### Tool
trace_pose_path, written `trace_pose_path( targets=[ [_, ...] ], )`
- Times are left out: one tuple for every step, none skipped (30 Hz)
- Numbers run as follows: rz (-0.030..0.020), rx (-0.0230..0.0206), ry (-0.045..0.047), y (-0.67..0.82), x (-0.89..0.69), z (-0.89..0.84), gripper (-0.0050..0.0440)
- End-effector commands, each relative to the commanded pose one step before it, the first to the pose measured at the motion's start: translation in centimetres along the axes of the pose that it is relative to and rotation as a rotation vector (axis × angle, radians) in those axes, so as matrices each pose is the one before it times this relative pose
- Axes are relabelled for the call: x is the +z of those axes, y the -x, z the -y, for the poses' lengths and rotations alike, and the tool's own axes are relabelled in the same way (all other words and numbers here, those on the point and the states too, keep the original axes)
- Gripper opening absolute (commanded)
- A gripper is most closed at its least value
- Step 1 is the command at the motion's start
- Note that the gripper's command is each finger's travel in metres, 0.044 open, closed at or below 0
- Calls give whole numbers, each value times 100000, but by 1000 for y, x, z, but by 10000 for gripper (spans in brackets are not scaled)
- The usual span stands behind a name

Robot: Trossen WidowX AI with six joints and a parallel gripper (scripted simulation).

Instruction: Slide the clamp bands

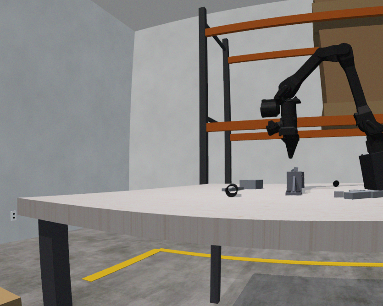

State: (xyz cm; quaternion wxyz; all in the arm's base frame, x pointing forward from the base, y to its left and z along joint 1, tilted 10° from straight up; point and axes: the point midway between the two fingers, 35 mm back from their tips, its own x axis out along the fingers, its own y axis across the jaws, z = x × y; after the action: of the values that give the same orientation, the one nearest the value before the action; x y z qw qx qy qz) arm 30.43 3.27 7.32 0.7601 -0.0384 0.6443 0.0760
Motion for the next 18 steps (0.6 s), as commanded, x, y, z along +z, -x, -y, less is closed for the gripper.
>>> trace_pose_path(
  targets=[
    [1025,58,573,401,120,-15,90],
    [-968,-63,-570,-366,-113,15,114],
    [0,0,0,0,0,0,138],
    [0,0,0,0,0,0,162],
    [0,0,0,0,0,0,186],
    [0,0,0,0,0,0,210],
    [0,0,0,0,0,0,234],
    [0,0,0,0,0,0,258],
    [0,0,0,0,0,0,258],
    [0,0,0,0,0,0,258],
    [58,6,1,23,14,-1,282],
    [0,0,0,0,0,0,306],
    [0,0,0,0,0,0,330],
    [0,0,0,0,0,0,354],
    [0,0,0,0,0,0,378],
    [0,0,0,0,0,0,402],
    [0,0,0,0,0,0,426],
    [0,0,0,0,0,0,440]
  ],
)
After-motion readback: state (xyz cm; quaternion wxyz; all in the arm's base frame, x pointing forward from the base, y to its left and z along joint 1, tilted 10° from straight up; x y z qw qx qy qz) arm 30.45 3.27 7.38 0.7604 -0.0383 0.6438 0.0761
